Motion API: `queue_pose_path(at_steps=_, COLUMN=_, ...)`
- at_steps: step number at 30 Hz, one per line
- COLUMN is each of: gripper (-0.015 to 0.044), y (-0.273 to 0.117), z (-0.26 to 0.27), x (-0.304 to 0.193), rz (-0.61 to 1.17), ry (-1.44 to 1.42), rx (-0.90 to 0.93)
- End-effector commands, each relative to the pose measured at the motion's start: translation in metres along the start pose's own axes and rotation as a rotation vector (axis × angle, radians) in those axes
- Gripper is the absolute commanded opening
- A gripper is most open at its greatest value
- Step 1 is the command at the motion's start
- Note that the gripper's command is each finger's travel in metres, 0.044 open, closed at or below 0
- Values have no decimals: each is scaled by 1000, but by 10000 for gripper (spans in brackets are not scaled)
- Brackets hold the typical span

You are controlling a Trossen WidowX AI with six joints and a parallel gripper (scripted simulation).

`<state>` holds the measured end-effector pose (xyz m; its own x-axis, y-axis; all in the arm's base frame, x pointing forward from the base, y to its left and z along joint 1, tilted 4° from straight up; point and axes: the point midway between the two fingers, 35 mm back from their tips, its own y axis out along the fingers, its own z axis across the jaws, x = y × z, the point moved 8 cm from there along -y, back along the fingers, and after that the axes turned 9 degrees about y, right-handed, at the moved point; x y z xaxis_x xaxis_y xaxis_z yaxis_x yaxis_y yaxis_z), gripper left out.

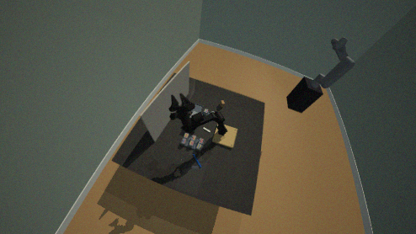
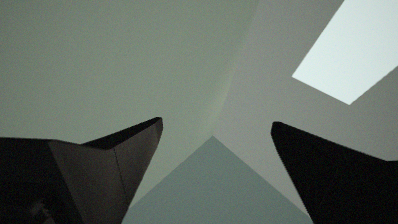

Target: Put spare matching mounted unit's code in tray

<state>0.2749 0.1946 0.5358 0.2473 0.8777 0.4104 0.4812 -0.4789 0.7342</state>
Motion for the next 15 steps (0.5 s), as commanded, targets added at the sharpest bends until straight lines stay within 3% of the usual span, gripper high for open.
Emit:
queue_pose_path(at_steps=1, gripper=426, y=0, z=0, x=0, rz=0, ry=0, rx=0)
queue_pose_path(at_steps=8, gripper=440, y=1, z=1, x=1, rz=-13, ry=1, rx=3)
queue_pose_path(at_steps=15, gripper=440, y=10, z=29, x=19, rz=-232, ry=34, rx=104)
